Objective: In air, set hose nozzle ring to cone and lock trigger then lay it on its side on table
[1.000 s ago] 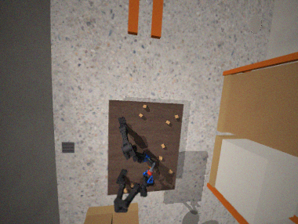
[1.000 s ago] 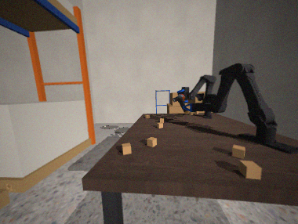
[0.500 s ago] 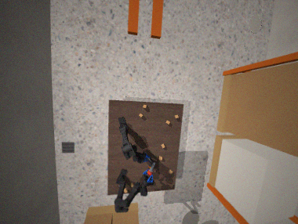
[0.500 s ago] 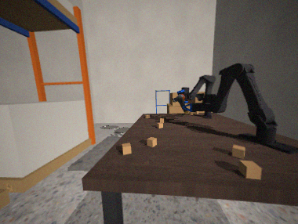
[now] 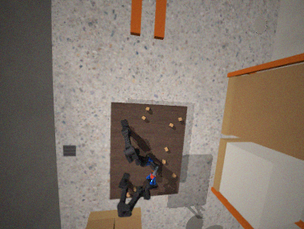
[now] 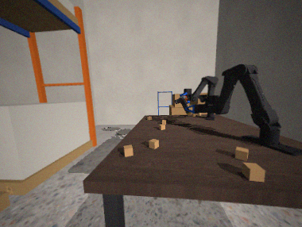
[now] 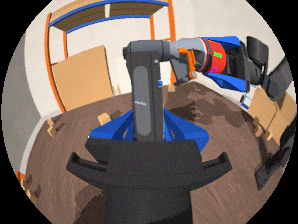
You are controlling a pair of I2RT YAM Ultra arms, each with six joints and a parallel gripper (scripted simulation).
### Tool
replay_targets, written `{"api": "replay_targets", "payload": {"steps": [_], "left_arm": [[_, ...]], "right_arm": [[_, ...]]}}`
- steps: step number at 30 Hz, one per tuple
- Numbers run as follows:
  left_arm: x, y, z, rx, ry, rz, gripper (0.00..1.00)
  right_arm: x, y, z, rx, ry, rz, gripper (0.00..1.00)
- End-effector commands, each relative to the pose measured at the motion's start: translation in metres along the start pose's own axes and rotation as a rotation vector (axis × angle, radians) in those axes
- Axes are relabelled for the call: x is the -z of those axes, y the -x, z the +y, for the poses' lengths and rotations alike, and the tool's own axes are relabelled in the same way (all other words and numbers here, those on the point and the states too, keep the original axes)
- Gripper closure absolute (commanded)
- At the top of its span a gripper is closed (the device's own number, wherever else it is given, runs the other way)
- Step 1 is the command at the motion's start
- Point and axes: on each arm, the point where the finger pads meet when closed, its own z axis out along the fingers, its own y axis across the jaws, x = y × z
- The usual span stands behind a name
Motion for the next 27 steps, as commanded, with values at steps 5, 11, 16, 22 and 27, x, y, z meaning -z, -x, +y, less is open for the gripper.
{"api": "replay_targets", "payload": {"steps": [5, 11, 16, 22, 27], "left_arm": [[-0.0047, 0.0456, 0.0008, 0.112, 0.01, -0.115, 0.64], [-0.0047, 0.0456, 0.0008, 0.112, 0.01, -0.115, 0.64], [-0.0047, 0.0456, 0.0007, 0.112, 0.009, -0.115, 0.64], [-0.0047, 0.0456, 0.0007, 0.112, 0.009, -0.115, 0.64], [-0.0047, 0.0456, 0.0007, 0.112, 0.009, -0.115, 0.64]], "right_arm": [[-0.0027, -0.0057, 0.0293, 0.1, 0.045, 0.014, 1.0], [-0.0027, -0.0057, 0.0293, 0.1, 0.045, 0.014, 0.08], [-0.0027, -0.0057, 0.0293, 0.1, 0.045, 0.014, 0.08], [-0.0027, -0.0057, 0.0293, 0.1, 0.045, 0.014, 0.08], [0.0059, -0.0055, 0.0238, 0.088, 0.034, 0.019, 0.08]]}}
